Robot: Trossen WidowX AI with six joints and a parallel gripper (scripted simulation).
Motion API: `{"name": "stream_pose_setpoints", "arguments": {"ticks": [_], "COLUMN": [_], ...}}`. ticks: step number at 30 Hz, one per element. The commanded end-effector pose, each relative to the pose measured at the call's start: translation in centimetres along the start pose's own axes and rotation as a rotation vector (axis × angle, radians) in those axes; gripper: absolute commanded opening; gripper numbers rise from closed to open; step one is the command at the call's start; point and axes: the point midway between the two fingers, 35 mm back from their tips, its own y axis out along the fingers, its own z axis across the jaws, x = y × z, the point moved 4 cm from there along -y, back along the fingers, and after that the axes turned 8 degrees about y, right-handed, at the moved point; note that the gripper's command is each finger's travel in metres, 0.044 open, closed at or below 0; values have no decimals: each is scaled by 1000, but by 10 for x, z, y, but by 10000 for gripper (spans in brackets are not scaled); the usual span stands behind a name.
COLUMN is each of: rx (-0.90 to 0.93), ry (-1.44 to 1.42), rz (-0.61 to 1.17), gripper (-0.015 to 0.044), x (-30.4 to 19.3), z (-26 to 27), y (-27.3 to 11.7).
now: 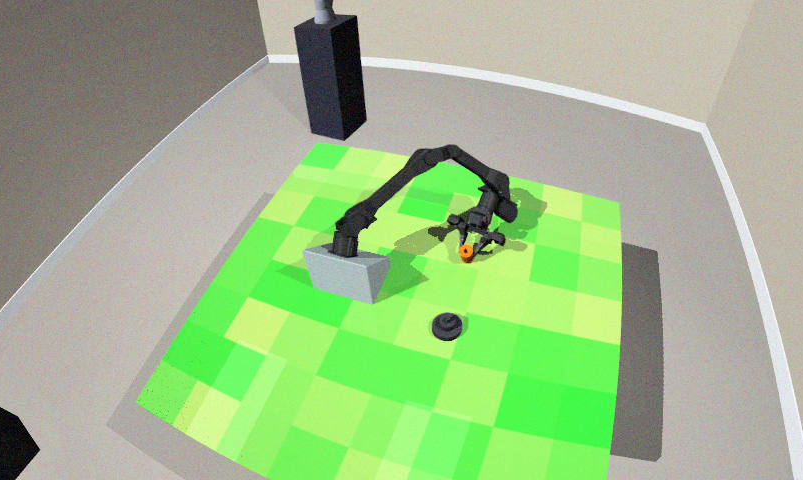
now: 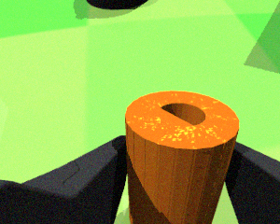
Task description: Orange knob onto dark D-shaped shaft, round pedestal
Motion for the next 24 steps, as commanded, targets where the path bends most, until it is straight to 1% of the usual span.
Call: {"name": "stream_pose_setpoints", "arguments": {"ticks": [1,13,16,24], "rx": [7,16,8,8], "ry": [2,2,0,0], "rz": [-20,-9,-11,-11], "gripper": [181,181,259,260], "x": [-3,-5,-3,-3], "z": [0,-2,-1,-1], "y": [-2,-6,-4,-4]}}
